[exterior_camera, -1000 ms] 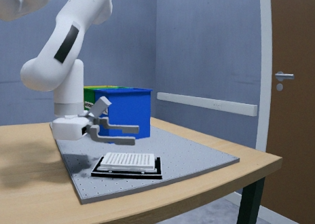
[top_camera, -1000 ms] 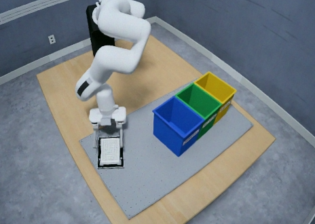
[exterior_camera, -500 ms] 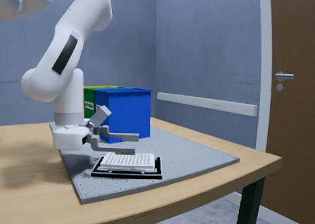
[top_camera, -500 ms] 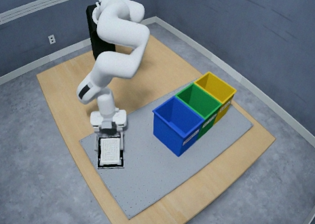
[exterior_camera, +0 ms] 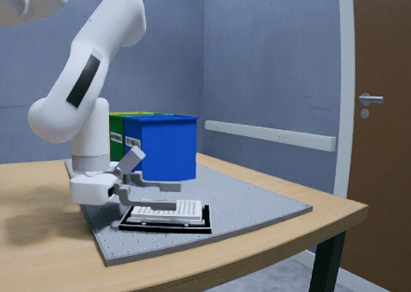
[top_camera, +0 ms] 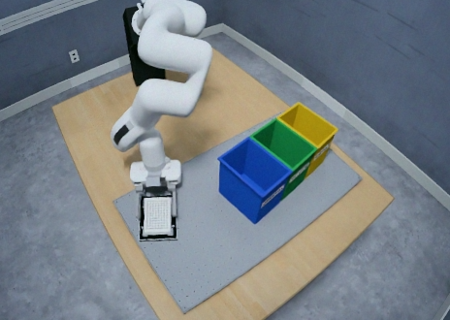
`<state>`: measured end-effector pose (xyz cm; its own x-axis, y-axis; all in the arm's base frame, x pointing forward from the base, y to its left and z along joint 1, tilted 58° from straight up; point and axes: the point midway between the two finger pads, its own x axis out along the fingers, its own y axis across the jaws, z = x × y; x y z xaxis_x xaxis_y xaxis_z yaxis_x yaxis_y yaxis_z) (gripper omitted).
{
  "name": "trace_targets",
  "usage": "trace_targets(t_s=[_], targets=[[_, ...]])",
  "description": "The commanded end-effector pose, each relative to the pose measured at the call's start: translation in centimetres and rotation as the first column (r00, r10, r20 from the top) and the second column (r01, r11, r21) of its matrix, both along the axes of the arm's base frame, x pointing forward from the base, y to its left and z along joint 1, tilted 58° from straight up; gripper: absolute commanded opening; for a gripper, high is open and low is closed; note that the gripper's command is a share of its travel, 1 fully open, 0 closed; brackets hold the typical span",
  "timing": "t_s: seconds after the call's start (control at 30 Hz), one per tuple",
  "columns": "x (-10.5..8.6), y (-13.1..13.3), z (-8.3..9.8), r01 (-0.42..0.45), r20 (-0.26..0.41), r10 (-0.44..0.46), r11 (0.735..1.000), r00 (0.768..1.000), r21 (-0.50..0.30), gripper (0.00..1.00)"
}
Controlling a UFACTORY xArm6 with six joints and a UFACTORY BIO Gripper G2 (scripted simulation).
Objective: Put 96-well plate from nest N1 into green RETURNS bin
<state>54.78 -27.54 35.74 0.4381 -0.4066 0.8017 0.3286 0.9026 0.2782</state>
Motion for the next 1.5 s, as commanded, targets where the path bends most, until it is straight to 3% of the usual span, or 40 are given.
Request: trace_targets(t_s=[0.0,1.47], targets=[[0.0,0.0,0.1,0.000,0.002,0.000,1.000,1.000,-0.001,0.37],[1.7,-0.3,-1.0,0.000,0.002,0.000,1.000,1.000,-0.001,0.37]])
